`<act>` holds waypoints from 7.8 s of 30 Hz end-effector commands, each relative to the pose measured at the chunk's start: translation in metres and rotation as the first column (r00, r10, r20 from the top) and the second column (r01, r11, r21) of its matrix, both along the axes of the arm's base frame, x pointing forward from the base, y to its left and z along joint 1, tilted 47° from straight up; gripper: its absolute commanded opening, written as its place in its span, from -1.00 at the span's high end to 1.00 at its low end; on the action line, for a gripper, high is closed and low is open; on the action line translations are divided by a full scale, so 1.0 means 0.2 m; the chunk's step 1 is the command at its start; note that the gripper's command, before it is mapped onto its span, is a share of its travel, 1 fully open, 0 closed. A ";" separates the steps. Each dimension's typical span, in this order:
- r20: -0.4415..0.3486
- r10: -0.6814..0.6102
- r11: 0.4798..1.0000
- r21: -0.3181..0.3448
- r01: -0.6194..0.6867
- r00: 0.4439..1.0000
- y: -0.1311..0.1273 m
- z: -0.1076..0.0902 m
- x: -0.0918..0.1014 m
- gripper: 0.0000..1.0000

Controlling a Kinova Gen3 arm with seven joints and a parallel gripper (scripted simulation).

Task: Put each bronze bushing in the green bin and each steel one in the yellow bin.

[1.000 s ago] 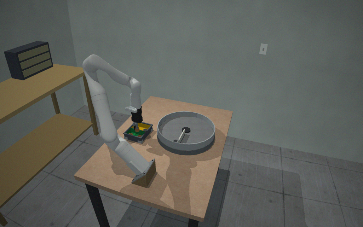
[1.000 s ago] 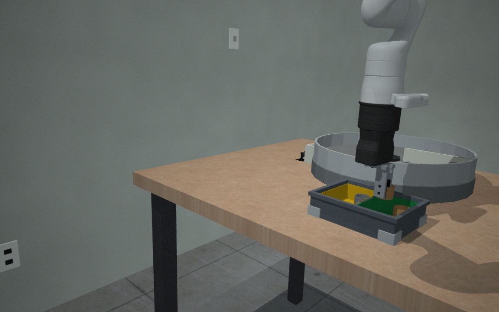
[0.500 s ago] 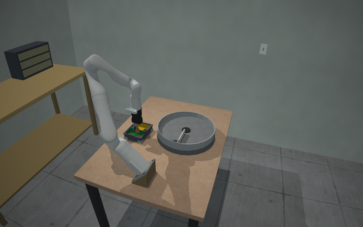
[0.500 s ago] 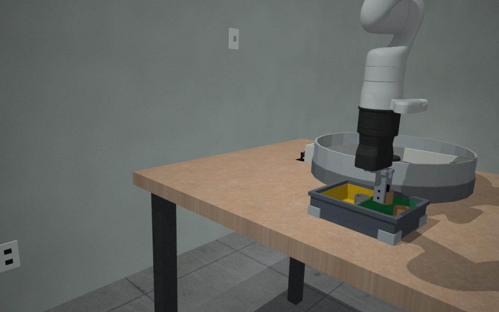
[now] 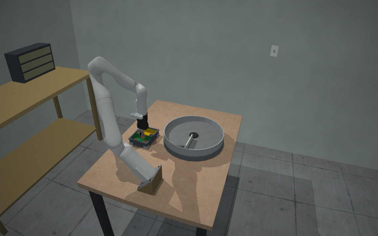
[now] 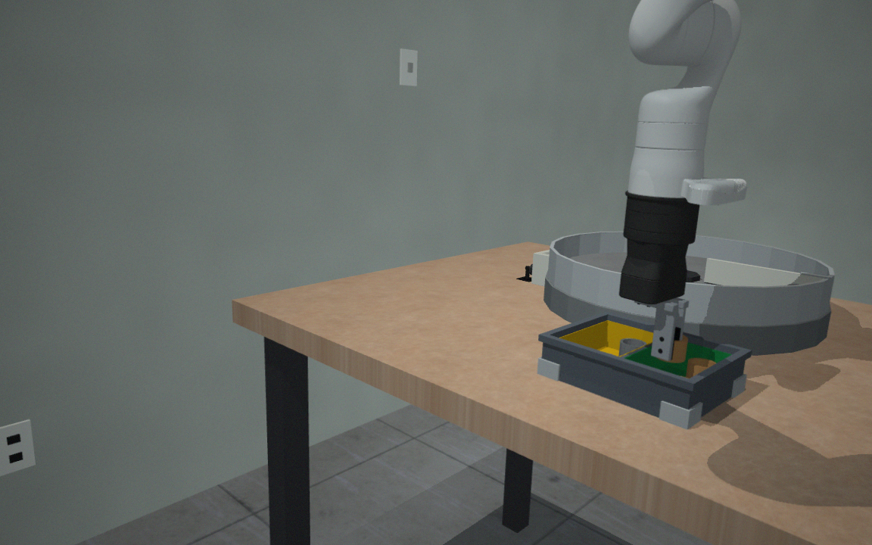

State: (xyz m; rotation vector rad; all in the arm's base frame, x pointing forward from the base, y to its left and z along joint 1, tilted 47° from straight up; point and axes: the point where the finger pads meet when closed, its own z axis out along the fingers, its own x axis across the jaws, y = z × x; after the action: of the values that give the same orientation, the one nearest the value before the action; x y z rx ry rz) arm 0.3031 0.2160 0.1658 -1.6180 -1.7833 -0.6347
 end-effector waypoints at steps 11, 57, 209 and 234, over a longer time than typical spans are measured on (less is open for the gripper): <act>-0.001 0.000 1.000 0.000 0.000 1.000 0.02 -0.02 -0.01 1.00; -0.001 0.000 1.000 0.000 0.000 1.000 0.11 -0.10 -0.02 1.00; -0.002 0.001 1.000 0.000 -0.001 1.000 0.04 -0.03 -0.01 0.16; -0.001 0.000 1.000 0.000 0.000 1.000 0.01 0.00 -0.01 0.16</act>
State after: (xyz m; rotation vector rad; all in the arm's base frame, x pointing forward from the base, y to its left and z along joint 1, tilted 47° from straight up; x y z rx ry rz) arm 0.3008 0.2185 0.1642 -1.6145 -1.7821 -0.6307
